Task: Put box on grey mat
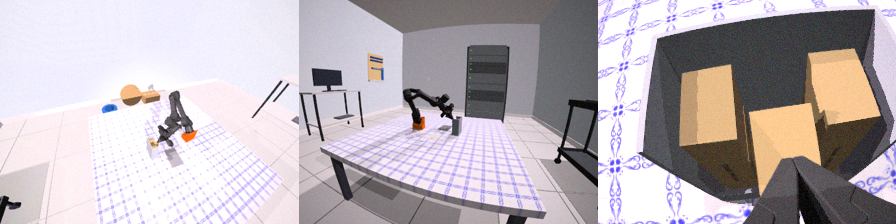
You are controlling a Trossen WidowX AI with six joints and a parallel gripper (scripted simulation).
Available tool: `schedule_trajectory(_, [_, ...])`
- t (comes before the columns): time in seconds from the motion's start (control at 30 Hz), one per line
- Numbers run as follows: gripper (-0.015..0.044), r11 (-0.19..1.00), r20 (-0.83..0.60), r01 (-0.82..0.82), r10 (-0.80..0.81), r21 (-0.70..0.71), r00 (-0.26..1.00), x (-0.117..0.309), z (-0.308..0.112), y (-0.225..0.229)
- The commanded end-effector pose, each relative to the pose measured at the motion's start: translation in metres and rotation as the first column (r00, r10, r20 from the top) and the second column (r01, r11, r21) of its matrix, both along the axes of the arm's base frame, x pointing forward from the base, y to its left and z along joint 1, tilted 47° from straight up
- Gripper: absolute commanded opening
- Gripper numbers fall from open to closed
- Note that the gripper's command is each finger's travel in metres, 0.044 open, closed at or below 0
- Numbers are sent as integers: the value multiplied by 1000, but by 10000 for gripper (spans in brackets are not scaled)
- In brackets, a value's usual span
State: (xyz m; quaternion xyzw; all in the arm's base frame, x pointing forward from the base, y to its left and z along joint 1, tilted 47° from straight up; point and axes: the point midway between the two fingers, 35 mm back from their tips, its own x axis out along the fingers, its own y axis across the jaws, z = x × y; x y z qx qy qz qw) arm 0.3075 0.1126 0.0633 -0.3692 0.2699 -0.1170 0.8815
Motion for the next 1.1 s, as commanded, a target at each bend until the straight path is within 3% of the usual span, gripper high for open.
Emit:
schedule_trajectory(0.0, [0, 1000, -7, 6, -6, -9, 1000, -4, -3, -4])
schedule_trajectory(1.07, [0, 1000, -7, 6, -6, -9, 1000, -14, -9, -10])
